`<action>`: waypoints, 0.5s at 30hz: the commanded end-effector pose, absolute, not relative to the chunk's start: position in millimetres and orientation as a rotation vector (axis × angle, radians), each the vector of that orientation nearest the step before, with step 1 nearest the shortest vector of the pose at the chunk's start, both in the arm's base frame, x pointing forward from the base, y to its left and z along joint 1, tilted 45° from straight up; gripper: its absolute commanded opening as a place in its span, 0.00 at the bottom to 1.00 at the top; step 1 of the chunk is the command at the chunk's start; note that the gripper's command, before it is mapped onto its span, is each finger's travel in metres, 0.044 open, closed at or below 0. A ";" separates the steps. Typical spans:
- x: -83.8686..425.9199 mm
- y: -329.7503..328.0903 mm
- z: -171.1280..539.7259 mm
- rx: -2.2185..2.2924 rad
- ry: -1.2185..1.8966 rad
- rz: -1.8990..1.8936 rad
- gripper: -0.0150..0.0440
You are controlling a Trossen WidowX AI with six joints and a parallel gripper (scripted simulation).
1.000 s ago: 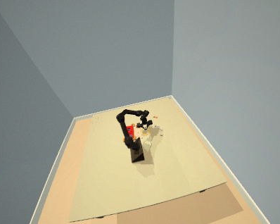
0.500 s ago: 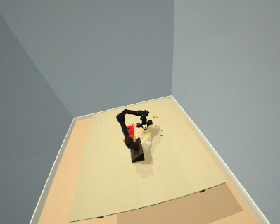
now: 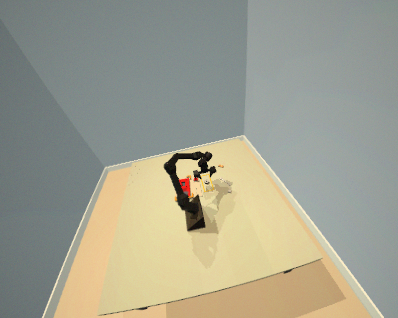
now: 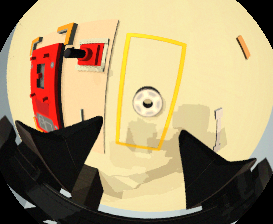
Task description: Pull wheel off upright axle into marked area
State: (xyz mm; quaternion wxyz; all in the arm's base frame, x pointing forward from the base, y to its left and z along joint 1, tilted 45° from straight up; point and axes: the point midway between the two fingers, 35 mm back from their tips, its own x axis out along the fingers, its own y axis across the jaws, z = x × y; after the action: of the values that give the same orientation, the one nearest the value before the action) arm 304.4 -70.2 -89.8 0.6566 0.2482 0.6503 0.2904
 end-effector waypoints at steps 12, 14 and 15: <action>228.3 -86.4 -36.0 0.557 1.482 0.659 1.00; 228.3 -86.4 -36.0 0.557 1.482 0.659 1.00; 228.3 -86.4 -36.0 0.557 1.482 0.659 1.00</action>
State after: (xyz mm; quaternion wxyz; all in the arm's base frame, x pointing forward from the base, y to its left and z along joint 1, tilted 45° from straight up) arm 232.9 -85.9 -38.4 0.6547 0.2492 0.6526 0.2889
